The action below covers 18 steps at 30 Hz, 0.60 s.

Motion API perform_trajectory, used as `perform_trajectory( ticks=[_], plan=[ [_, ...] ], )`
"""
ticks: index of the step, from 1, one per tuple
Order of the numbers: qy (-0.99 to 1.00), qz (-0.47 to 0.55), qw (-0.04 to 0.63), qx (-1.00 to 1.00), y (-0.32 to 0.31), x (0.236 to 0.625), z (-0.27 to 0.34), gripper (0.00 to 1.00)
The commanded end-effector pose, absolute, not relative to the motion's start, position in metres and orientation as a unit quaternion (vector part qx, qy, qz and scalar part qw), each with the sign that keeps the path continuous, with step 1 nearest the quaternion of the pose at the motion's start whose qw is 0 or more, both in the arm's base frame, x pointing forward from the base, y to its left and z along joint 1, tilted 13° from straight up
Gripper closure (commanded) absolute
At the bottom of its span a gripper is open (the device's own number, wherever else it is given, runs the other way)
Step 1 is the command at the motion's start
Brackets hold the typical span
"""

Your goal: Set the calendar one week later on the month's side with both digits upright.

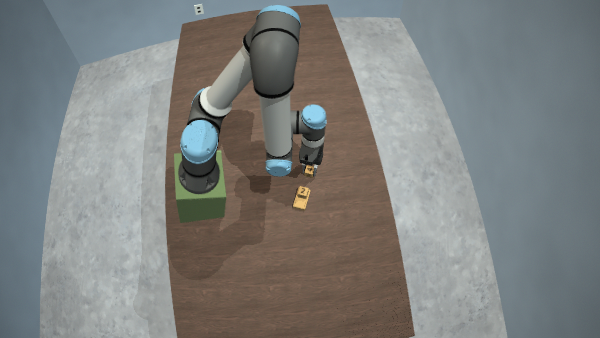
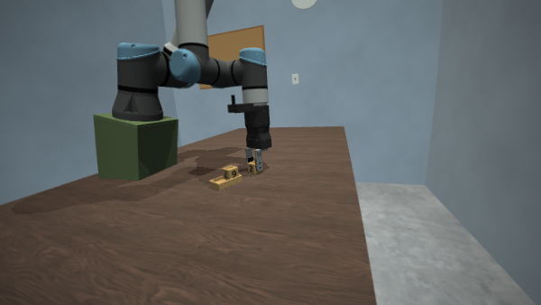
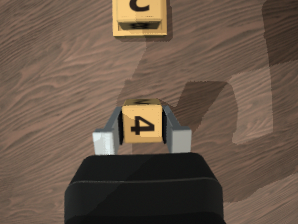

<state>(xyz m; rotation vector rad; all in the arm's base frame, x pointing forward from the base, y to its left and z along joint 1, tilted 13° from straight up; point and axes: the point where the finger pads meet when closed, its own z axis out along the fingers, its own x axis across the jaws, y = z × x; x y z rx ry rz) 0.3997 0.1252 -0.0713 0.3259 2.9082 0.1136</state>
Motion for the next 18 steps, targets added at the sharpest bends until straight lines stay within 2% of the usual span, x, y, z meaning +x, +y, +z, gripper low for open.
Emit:
perform_trajectory(
  ticks=[1, 8, 9, 11, 12, 16, 17, 18],
  plan=[
    [0.987, 0.039, 0.107, 0.111, 0.1253, 0.4001, -0.0709, 0.4],
    [0.987, 0.039, 0.107, 0.111, 0.1253, 0.4001, -0.0709, 0.4],
    [0.987, 0.039, 0.107, 0.111, 0.1253, 0.4001, -0.0709, 0.34],
    [0.987, 0.039, 0.107, 0.111, 0.1253, 0.4001, -0.0709, 0.34],
    [0.987, 0.039, 0.107, 0.111, 0.1253, 0.4001, -0.0709, 0.28],
    [0.987, 0.039, 0.107, 0.111, 0.1253, 0.4001, -0.0709, 0.28],
    [0.987, 0.039, 0.107, 0.111, 0.1253, 0.4001, -0.0709, 0.22],
    [0.987, 0.039, 0.107, 0.111, 0.1253, 0.4001, -0.0709, 0.22]
  ],
)
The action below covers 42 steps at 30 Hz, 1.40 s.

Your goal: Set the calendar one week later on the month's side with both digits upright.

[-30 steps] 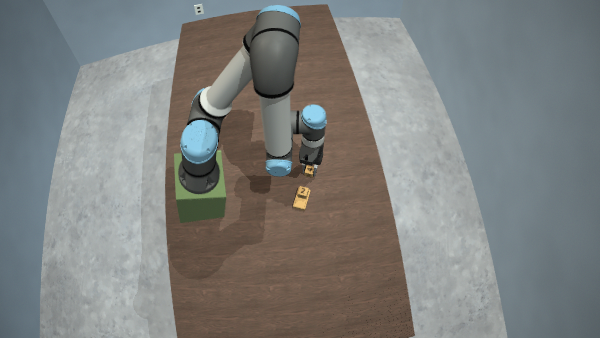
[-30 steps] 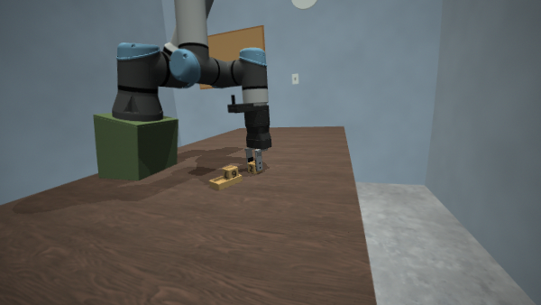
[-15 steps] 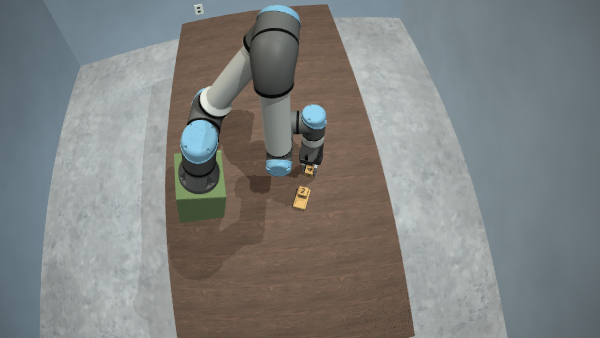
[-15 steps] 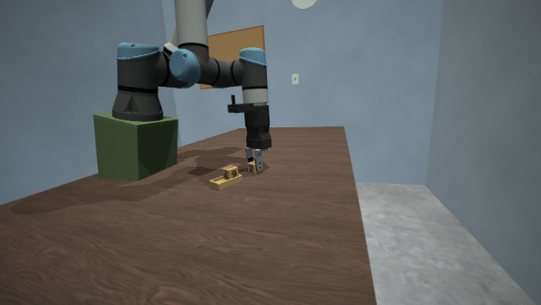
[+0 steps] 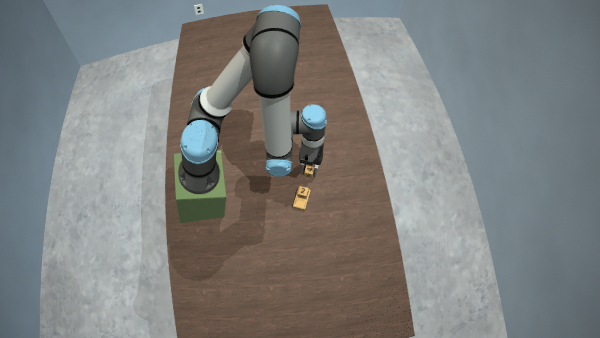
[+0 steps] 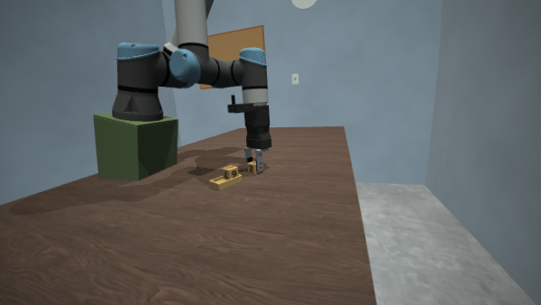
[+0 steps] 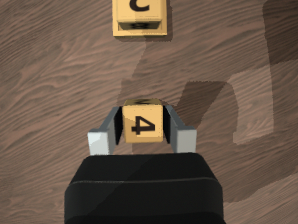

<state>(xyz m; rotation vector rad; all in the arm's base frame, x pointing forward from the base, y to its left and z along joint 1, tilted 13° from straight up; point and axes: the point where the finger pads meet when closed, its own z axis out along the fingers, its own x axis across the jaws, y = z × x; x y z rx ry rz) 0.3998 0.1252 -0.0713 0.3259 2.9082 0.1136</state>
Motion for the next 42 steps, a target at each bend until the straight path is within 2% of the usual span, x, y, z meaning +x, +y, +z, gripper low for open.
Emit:
perform_trajectory(
  ticks=[1, 2, 4, 5, 30, 42],
  plan=[
    [0.987, 0.039, 0.107, 0.111, 0.125, 0.4, -0.071, 0.22],
    [0.987, 0.039, 0.107, 0.111, 0.125, 0.4, -0.071, 0.16],
    [0.987, 0.039, 0.107, 0.111, 0.125, 0.4, -0.071, 0.16],
    [0.987, 0.039, 0.107, 0.111, 0.125, 0.4, -0.071, 0.1],
    [0.987, 0.039, 0.107, 0.111, 0.125, 0.397, -0.059, 0.1],
    [0.987, 0.039, 0.107, 0.111, 0.123, 0.389, -0.021, 0.1]
  ],
)
